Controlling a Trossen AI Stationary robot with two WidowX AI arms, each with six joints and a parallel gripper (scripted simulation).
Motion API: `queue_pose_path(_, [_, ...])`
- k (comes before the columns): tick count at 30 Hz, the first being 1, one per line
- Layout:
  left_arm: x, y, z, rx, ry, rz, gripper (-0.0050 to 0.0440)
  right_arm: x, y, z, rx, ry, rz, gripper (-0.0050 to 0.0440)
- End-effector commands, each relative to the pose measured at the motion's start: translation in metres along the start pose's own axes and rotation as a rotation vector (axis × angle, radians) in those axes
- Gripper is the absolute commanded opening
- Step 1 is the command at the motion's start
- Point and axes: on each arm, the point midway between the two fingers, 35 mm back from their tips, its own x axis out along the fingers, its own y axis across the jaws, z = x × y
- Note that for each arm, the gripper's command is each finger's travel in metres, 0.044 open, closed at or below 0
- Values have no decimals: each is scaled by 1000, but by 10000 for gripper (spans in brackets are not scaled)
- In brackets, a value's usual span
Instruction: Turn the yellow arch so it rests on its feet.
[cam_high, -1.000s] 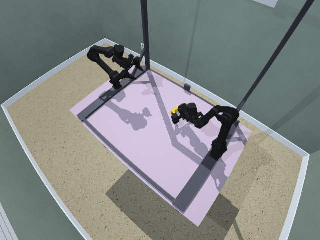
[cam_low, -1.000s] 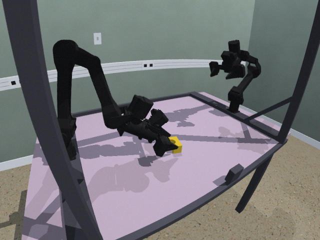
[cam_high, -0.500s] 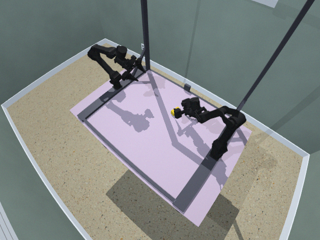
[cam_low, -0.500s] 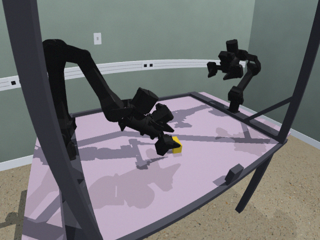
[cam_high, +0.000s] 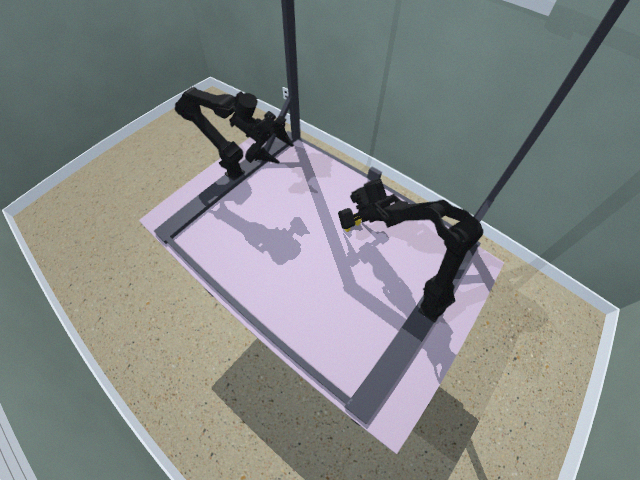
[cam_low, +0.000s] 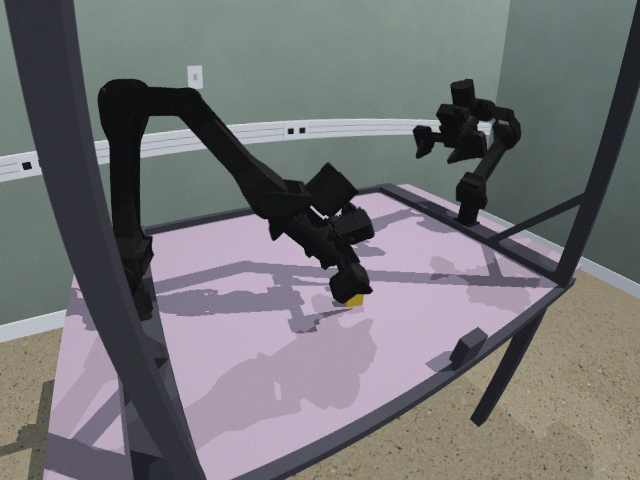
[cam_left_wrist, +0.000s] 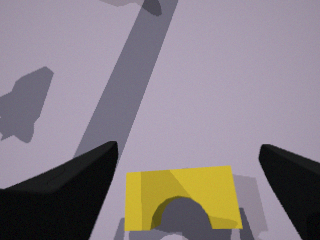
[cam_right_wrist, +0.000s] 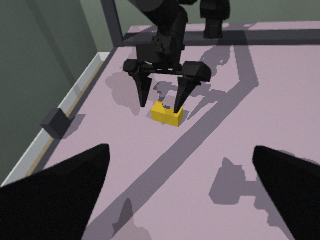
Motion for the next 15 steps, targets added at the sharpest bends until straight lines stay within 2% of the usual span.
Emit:
queue_pose_path(1, [3, 5, 17, -16, 41, -17, 400, 0, 2, 0, -10, -2, 10, 400])
queue_pose_path(15, [7, 9, 27, -53, 276, -122, 400, 5, 2, -10, 1, -3, 14, 400])
